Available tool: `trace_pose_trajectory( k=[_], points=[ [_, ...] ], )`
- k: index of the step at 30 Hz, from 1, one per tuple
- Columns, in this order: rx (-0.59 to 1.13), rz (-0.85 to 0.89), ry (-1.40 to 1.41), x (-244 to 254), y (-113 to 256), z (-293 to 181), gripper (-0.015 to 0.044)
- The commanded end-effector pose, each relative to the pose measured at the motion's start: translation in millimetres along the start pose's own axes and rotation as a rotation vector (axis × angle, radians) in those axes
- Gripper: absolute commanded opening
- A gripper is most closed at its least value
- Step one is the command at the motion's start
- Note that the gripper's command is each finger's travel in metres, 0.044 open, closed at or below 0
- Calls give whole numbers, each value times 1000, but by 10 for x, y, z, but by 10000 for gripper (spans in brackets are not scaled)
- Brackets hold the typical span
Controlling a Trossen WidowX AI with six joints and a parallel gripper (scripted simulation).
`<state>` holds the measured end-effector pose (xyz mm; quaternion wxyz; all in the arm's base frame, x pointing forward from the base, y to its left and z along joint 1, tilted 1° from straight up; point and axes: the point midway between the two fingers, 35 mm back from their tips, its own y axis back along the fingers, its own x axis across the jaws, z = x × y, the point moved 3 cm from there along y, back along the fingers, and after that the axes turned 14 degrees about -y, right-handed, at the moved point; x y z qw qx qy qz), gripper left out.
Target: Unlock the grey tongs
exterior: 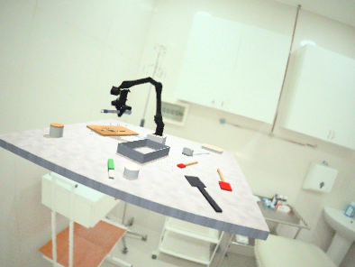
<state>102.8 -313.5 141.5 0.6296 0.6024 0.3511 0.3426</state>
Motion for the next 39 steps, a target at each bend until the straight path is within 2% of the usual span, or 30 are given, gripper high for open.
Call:
trace_pose_trajectory(
  k=[1,39],
  points=[
    [1,-10,-6,-13,23,5,-150],
    [1,-9,-6,-36,-558,24,-150]
  ],
)
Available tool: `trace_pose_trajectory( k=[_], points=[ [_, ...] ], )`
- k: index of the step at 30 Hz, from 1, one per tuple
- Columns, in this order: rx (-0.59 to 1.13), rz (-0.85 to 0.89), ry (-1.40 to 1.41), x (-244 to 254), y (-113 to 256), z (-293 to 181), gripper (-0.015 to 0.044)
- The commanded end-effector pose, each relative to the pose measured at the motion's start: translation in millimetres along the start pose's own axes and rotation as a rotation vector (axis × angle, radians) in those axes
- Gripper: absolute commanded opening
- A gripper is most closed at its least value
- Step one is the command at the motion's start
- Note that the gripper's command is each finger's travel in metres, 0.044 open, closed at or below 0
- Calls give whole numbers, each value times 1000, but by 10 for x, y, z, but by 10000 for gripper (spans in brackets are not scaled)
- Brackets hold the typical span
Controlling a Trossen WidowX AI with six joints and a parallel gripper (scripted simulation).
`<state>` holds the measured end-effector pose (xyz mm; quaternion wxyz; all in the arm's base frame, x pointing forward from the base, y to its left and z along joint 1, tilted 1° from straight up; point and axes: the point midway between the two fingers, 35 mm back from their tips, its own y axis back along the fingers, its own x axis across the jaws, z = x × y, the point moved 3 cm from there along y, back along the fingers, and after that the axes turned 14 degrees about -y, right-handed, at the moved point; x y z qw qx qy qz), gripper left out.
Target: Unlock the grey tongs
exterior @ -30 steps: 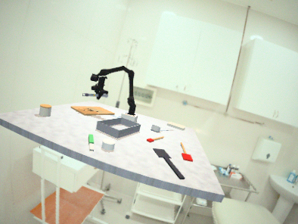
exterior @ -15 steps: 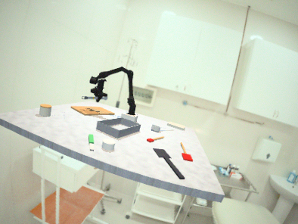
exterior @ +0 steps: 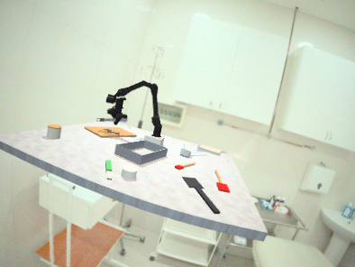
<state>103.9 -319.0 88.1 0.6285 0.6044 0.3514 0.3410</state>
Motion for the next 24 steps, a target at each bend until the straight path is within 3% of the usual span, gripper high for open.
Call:
trace_pose_trajectory(
  k=[1,20,24],
  points=[
    [-4,-9,-4,-10,-39,1,-150],
    [-4,-8,-4,6,-285,-19,-150],
    [2,2,-1,20,-296,-26,-45]
  ],
)
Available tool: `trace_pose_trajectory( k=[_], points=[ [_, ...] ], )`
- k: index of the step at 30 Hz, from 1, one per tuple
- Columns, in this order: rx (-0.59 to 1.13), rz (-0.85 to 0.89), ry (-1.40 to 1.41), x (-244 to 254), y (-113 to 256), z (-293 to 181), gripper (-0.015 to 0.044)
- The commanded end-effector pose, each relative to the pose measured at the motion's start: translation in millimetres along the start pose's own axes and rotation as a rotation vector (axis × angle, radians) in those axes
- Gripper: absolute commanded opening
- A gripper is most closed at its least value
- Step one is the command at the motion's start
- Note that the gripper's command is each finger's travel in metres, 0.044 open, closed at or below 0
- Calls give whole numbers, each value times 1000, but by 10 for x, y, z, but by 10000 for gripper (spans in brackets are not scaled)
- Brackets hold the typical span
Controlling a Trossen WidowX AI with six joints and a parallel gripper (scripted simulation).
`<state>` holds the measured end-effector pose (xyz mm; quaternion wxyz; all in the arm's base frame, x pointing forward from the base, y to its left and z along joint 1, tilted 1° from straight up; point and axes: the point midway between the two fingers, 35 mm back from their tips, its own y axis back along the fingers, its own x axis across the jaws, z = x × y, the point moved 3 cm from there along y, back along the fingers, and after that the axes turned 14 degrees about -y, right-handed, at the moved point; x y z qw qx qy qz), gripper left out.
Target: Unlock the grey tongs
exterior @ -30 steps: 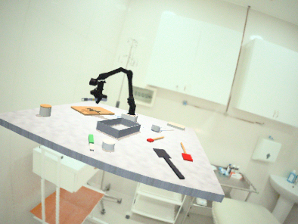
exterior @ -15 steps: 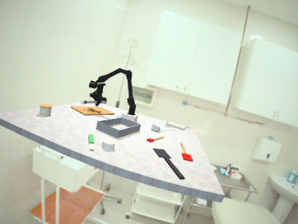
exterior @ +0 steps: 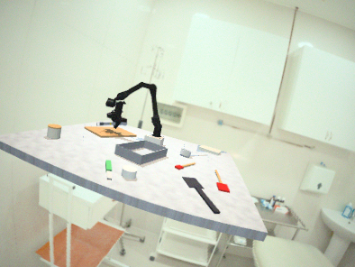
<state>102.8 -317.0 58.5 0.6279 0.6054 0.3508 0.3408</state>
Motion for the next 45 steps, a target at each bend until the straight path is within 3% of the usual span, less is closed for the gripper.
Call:
trace_pose_trajectory(
  k=[1,19,24,34,40,45],
  points=[
    [0,0,0,0,0,0,-19],
    [0,0,0,0,0,0,440],
    [-4,-2,2,204,138,31,440],
    [-4,4,-3,1435,824,-334,440],
    [-6,4,-1,1452,890,-343,440],
    [-18,6,11,1447,1270,-352,440]
  ],
)
